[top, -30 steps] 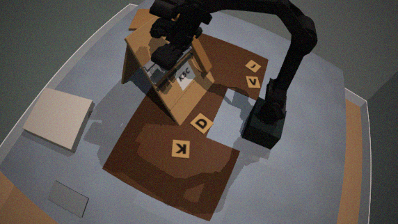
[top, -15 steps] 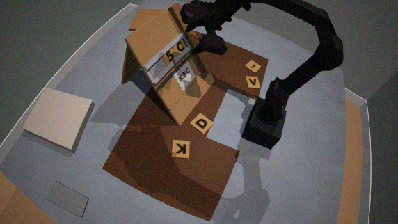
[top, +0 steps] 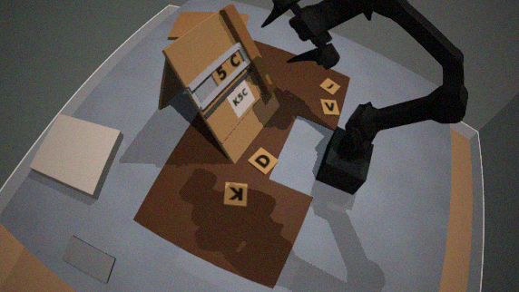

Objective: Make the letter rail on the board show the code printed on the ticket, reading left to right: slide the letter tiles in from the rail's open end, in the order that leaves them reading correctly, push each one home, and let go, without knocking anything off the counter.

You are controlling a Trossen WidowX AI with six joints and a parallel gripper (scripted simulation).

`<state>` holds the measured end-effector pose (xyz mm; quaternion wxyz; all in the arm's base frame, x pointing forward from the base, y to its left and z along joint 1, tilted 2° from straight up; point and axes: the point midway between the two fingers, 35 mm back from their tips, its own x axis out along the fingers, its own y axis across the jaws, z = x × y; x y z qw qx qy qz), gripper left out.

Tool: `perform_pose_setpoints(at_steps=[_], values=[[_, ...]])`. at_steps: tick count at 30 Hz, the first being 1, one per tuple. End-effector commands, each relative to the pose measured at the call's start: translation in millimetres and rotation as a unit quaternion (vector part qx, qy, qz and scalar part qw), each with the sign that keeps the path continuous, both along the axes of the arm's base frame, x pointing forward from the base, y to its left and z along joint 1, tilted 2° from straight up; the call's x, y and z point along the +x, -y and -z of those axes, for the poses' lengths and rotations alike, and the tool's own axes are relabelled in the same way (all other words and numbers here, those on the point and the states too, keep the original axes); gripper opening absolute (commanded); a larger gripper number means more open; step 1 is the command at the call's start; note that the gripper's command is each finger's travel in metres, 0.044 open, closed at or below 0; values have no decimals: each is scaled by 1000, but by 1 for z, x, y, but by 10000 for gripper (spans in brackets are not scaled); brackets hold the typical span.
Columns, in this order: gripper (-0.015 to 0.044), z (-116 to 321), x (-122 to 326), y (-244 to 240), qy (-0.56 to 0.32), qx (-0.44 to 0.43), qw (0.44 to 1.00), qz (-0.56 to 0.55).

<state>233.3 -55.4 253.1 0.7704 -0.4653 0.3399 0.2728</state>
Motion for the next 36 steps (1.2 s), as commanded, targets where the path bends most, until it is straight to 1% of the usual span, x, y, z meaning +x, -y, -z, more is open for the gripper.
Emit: perform_pose_setpoints(at_steps=[1, 10, 12, 14, 18, 22, 26, 31, 33, 36], values=[[440, 2, -4, -1, 3, -10, 1000, -20], [440, 2, -4, -1, 3, -10, 1000, -20], [387, 9, 3, -5, -8, -7, 1000, -29], [340, 28, 19, -16, -39, -1, 998, -53], [340, 75, 48, -52, -108, 0, 988, -107], [340, 126, 62, -98, -174, -18, 972, -160], [340, 180, 58, -147, -235, -54, 948, -210], [340, 242, 32, -197, -292, -115, 912, -265], [340, 253, 25, -205, -300, -128, 905, -273], [340, 254, 25, -206, -301, -129, 904, -275]])
